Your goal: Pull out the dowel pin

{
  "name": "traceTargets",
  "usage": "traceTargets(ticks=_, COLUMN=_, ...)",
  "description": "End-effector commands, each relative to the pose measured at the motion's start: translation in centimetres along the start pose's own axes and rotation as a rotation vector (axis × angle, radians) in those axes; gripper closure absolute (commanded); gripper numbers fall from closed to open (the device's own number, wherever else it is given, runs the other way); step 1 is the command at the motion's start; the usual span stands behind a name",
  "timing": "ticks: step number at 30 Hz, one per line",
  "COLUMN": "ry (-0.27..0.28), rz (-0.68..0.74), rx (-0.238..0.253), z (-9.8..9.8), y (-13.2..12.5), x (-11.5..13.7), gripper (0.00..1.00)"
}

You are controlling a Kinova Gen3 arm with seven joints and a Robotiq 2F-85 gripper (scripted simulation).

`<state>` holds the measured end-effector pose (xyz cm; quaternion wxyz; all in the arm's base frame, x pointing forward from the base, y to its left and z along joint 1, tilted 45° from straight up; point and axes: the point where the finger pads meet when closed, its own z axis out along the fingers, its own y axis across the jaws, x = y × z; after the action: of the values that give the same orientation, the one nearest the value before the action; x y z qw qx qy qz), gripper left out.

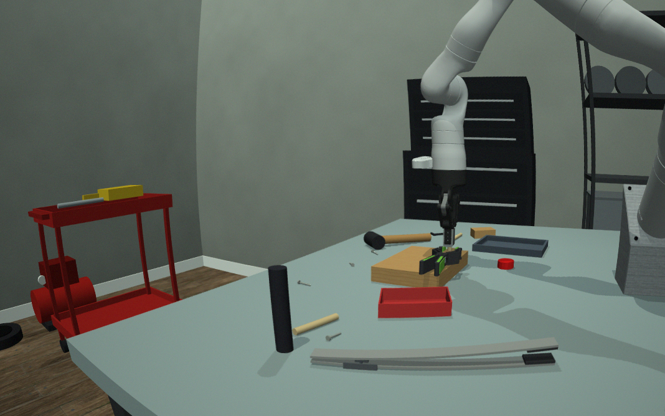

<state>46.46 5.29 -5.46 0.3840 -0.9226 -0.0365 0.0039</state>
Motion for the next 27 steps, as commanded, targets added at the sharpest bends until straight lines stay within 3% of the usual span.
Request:
traceTargets(ticks=1, ry=0.005, rz=-0.013, rx=-0.002, z=-0.04, y=0.11, x=0.10, gripper=0.90)
traceTargets(ticks=27, ry=0.005, rz=-0.058, rx=-0.002, z=-0.04, y=0.12, x=0.10, gripper=0.90)
